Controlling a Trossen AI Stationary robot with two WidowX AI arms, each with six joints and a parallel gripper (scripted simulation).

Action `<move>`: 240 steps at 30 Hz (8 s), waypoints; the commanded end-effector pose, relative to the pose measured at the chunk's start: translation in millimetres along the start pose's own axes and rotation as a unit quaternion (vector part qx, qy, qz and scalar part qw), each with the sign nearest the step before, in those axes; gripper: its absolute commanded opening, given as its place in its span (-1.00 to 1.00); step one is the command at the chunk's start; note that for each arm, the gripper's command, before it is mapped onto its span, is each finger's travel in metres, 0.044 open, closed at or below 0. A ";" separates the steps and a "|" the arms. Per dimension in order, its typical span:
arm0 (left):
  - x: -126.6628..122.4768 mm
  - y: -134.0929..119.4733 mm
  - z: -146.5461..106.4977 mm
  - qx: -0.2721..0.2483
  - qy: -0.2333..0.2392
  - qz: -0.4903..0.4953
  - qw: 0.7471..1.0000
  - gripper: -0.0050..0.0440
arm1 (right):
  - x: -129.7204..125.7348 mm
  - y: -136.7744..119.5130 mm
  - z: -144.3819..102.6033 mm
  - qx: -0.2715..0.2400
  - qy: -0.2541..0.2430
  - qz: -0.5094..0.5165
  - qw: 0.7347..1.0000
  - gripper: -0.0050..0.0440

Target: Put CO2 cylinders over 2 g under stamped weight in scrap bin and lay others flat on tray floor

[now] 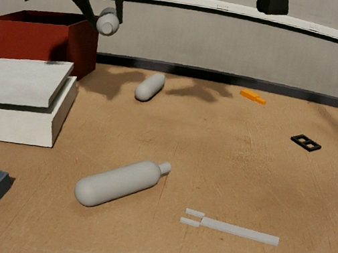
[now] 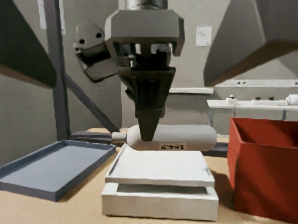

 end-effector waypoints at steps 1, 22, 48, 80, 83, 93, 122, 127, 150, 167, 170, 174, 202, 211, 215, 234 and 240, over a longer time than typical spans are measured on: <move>0.9 -1.2 -6.3 0.002 0.010 0.007 1.000 -1.00 | -2.6 -8.5 -4.3 0.013 -0.005 0.001 1.000 1.00; -17.3 4.2 -7.8 0.031 0.114 0.005 0.993 -1.00 | -2.6 -8.5 -4.3 0.013 -0.005 0.001 1.000 1.00; -48.4 13.1 8.7 0.081 0.298 0.006 0.951 -1.00 | -2.6 -8.5 -4.3 0.013 -0.005 0.001 1.000 1.00; -42.1 11.5 5.4 0.080 0.298 0.003 0.951 -1.00 | -5.6 -23.0 36.2 0.013 -0.005 0.002 1.000 1.00; -42.1 11.5 5.4 0.080 0.298 0.003 0.951 -1.00 | -5.3 -21.8 36.2 0.011 -0.005 0.002 1.000 1.00; -38.8 12.1 -0.8 0.082 0.303 -0.005 0.950 -1.00 | -7.3 -26.2 26.5 0.020 -0.008 -0.011 1.000 1.00; 2.9 21.3 -11.7 0.079 0.077 -0.318 0.942 -1.00 | -23.3 -56.0 -79.2 0.125 0.029 -0.579 0.805 1.00; 10.7 17.6 -12.0 0.077 0.033 -0.375 0.923 -1.00 | -24.1 -58.2 -99.3 0.140 0.052 -0.668 0.729 1.00; 32.0 -0.7 -7.1 0.071 -0.108 -0.539 0.832 -1.00 | -25.1 -53.7 -173.6 0.156 0.169 -0.911 0.343 1.00; 37.3 -8.4 -1.8 0.069 -0.156 -0.585 0.793 -1.00 | -21.7 -39.6 -217.2 0.112 0.260 -0.959 0.020 1.00; 37.1 -8.6 -7.0 0.068 -0.149 -0.584 0.795 -1.00 | -21.2 -38.5 -220.1 0.108 0.266 -0.958 -0.001 1.00; 36.7 -8.5 -6.6 0.068 -0.150 -0.584 0.795 -1.00 | -21.1 -38.3 -220.7 0.106 0.268 -0.958 -0.006 1.00; -49.0 1.1 -18.9 0.070 -0.153 -0.583 0.795 -1.00 | -34.4 -63.4 -245.0 0.024 0.119 -0.992 0.038 1.00; -70.7 3.7 -21.9 0.070 -0.154 -0.582 0.795 -1.00 | -32.2 -55.4 -257.2 -0.024 0.031 -0.999 0.035 1.00; -72.3 4.4 -14.4 0.073 -0.161 -0.581 0.794 -1.00 | -29.8 -48.6 -258.1 -0.036 0.002 -0.999 0.029 1.00; -79.3 6.6 5.6 0.073 -0.162 -0.581 0.794 -1.00 | -9.1 -69.7 -123.4 -0.018 -0.001 -1.000 0.014 1.00; -76.7 5.8 3.8 0.071 -0.157 -0.582 0.795 -1.00 | 4.6 -67.6 -90.5 -0.013 -0.001 -1.000 0.011 1.00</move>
Point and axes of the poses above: on each arm, the point midway between the two fingers, 35 mm back from their tips, its own z axis out along the fingers, its own x axis across the jaws, y = z × x, the point moved 9 cm from there along -z, back along the fingers, and after that the axes turned 15 degrees about z, right-handed, at the moved point
